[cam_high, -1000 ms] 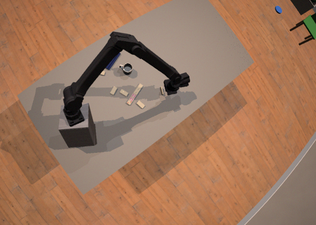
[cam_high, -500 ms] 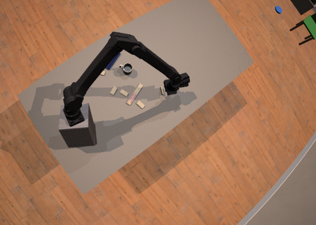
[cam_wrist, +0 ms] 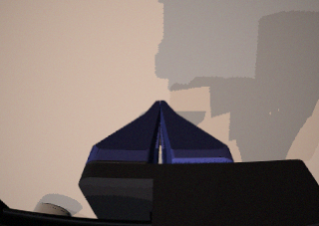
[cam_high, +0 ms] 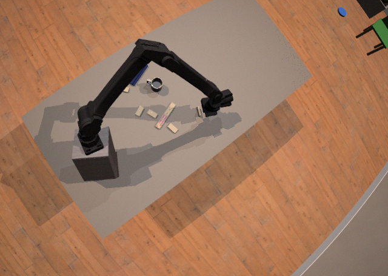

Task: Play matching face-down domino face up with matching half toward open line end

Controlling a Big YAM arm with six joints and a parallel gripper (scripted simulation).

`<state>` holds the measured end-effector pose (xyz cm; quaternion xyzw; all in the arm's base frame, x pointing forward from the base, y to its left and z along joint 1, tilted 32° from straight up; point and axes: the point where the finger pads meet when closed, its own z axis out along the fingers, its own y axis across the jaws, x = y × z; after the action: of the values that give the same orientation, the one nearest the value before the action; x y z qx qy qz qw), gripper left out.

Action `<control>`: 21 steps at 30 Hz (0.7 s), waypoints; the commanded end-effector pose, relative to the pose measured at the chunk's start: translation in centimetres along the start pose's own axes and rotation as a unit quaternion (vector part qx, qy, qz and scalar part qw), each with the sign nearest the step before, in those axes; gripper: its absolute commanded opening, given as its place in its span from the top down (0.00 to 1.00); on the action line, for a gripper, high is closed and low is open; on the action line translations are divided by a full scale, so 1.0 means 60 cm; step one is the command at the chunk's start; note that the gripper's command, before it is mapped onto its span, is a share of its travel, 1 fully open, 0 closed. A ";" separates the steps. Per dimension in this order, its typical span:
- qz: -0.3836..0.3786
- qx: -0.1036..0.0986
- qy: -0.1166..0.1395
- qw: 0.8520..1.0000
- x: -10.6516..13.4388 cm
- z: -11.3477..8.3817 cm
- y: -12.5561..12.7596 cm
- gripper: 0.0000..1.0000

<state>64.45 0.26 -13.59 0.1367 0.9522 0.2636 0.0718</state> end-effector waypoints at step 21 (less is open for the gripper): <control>0.000 -0.001 0.000 1.000 0.041 0.011 -0.007 1.00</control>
<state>61.82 1.16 -15.58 0.1368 0.9529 0.2639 0.0606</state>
